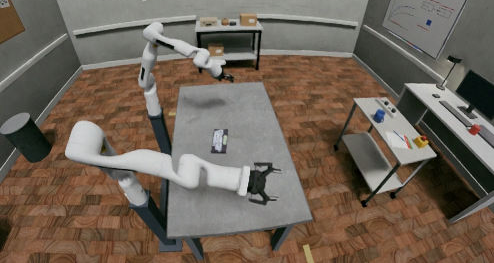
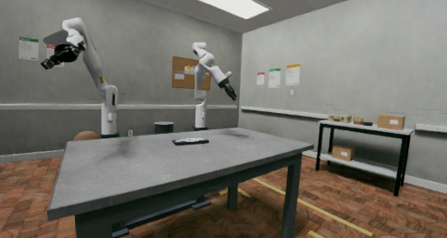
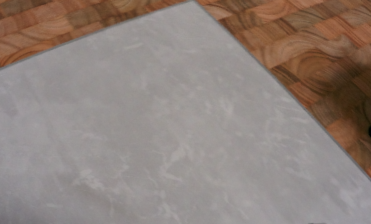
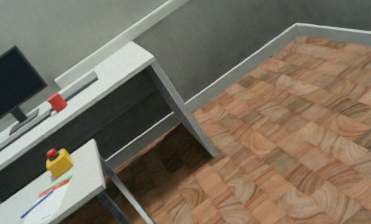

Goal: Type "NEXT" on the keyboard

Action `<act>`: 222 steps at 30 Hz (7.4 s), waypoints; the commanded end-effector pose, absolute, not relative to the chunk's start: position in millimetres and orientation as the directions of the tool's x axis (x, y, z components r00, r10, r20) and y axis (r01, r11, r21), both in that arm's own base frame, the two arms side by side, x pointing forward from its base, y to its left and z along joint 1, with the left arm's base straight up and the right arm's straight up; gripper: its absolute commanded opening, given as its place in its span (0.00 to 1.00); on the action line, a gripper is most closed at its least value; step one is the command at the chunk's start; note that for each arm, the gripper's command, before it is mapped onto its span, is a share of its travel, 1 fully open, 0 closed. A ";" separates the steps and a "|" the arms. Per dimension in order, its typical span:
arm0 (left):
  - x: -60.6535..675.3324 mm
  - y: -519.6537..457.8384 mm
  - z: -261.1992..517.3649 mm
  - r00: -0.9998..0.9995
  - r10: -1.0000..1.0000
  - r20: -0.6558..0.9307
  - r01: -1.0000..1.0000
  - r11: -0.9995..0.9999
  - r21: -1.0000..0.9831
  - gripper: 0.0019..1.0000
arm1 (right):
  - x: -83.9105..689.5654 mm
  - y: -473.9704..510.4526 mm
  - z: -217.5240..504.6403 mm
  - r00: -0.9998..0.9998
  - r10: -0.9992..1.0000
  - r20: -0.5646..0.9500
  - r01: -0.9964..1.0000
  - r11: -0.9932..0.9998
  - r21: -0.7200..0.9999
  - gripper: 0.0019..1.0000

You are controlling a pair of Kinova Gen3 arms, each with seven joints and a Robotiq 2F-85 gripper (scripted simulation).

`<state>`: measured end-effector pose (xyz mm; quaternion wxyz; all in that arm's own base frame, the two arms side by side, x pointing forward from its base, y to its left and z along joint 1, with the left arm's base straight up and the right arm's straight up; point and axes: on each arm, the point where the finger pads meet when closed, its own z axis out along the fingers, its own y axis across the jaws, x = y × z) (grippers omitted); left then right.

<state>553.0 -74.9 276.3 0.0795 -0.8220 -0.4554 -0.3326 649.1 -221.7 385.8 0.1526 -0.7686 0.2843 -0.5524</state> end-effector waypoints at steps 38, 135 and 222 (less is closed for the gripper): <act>527.2 91.2 254.5 -0.116 0.866 0.487 0.963 -0.021 0.268 1.00 | 649.3 -221.6 387.2 0.226 -0.605 0.764 -0.267 -0.792 -0.548 1.00; 311.0 367.3 216.1 -0.988 0.026 0.155 0.067 0.961 0.267 1.00 | 649.3 -221.6 387.2 0.226 -0.605 0.764 -0.267 -0.792 -0.548 1.00; 9.5 450.4 200.1 -0.060 -0.998 -0.001 -0.998 0.059 0.013 1.00 | 649.3 -221.6 387.2 0.226 -0.605 0.764 -0.267 -0.792 -0.548 1.00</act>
